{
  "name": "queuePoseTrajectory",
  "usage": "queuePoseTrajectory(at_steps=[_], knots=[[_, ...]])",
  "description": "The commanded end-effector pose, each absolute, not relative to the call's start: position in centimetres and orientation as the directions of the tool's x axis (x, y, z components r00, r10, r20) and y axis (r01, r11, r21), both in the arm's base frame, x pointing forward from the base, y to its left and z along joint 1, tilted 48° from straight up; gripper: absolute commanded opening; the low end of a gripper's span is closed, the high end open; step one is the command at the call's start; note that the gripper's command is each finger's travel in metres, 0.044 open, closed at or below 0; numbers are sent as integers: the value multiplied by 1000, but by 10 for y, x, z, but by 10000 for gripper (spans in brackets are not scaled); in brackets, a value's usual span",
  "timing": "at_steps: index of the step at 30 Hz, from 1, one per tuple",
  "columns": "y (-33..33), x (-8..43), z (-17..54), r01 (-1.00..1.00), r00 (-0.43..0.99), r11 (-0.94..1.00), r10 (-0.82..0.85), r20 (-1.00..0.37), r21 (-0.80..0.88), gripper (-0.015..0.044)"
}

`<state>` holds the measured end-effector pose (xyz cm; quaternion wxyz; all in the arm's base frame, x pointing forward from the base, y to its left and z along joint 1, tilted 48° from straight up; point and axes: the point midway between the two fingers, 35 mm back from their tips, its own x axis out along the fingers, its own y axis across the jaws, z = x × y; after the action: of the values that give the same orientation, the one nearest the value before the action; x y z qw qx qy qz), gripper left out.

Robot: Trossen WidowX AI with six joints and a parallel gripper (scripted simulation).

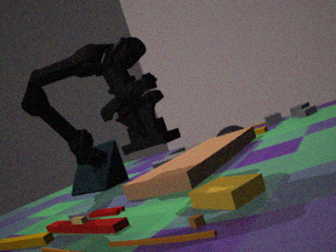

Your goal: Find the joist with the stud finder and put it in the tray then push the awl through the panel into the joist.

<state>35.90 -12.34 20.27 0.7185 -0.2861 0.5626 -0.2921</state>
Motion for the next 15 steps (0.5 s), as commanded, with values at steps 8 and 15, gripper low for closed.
queuePoseTrajectory(at_steps=[8, 15], knots=[[-134, 359, 190, 85, 197, 669, -738, -646, -738, 0], [-142, 358, 183, 86, 198, 669, -738, -645, -739, 0]])
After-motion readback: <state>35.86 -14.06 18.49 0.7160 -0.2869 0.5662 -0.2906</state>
